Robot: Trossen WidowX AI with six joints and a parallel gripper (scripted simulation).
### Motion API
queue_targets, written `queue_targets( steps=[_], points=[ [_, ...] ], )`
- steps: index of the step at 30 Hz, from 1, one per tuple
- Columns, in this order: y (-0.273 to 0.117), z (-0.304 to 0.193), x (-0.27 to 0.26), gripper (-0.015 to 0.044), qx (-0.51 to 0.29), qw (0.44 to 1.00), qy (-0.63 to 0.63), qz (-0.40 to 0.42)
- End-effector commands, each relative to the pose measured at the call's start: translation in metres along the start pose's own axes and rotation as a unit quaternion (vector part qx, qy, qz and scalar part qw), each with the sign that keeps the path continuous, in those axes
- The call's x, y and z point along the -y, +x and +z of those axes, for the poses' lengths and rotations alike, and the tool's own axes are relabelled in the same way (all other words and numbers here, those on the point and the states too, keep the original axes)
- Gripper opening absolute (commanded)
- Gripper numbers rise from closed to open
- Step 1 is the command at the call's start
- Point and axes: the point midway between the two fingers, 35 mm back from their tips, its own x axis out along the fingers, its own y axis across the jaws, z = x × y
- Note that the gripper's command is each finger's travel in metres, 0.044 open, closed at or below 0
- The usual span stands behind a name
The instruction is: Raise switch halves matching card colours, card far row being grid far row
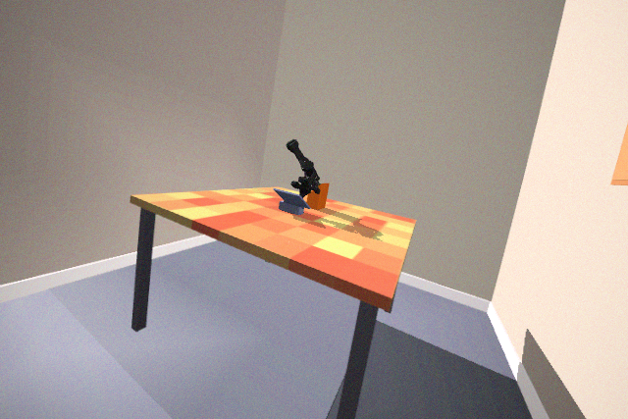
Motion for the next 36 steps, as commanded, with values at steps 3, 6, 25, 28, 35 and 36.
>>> queue_targets(
  steps=[3, 6, 25, 28, 35, 36],
  points=[
    [0.0014, -0.0007, -0.0005, 0.0, -0.001, 1.0, -0.003, 0.002],
    [0.0018, -0.0007, -0.0005, 0.0, -0.001, 1.0, -0.003, 0.002],
    [0.0043, -0.0007, -0.0004, 0.0, -0.001, 1.0, -0.003, 0.002],
    [0.0047, -0.0007, -0.0004, 0.0, -0.001, 1.0, -0.003, 0.002],
    [0.0056, -0.0007, -0.0004, 0.0, -0.001, 1.0, -0.003, 0.002],
    [0.0058, -0.0007, -0.0004, 0.0, -0.001, 1.0, -0.003, 0.002]
  ],
)
